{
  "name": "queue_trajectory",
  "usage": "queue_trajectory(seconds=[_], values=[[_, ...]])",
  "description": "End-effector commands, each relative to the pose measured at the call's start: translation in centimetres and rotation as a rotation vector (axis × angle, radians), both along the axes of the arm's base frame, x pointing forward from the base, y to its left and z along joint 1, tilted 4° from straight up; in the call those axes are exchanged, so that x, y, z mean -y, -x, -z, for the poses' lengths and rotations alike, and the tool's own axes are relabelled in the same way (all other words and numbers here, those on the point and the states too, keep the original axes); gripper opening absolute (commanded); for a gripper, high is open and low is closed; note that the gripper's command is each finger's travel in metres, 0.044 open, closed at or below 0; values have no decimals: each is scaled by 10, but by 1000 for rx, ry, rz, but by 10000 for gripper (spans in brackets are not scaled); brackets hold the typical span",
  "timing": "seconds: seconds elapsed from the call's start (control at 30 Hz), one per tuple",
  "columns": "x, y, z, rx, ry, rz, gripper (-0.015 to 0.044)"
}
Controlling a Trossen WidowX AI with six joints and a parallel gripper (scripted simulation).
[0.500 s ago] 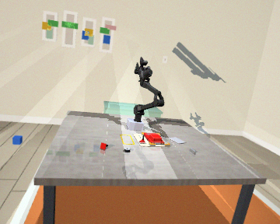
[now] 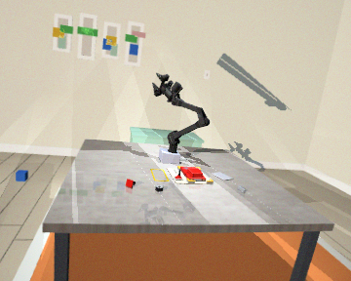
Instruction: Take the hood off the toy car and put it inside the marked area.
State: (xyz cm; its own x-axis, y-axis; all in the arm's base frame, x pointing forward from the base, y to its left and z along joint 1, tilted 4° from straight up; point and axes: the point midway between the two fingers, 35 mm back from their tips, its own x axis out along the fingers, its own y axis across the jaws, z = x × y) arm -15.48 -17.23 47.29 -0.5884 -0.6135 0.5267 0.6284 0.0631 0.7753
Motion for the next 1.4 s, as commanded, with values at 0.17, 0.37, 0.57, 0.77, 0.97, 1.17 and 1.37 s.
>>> queue_trajectory(seconds=[0.17, 0.37, 0.57, 0.77, 0.97, 1.17, 1.37], values=[[109, -58, 52, 7, -373, -328, 440], [159, -131, 93, -50, -614, -570, 440], [180, -221, 138, -176, -849, -811, 440], [167, -314, 185, -368, -1068, -1045, 440], [119, -396, 233, -615, -1263, -1275, 440], [52, -454, 275, -902, -1416, -1468, 440], [-30, -498, 314, -1276, -1508, -1597, 440]])
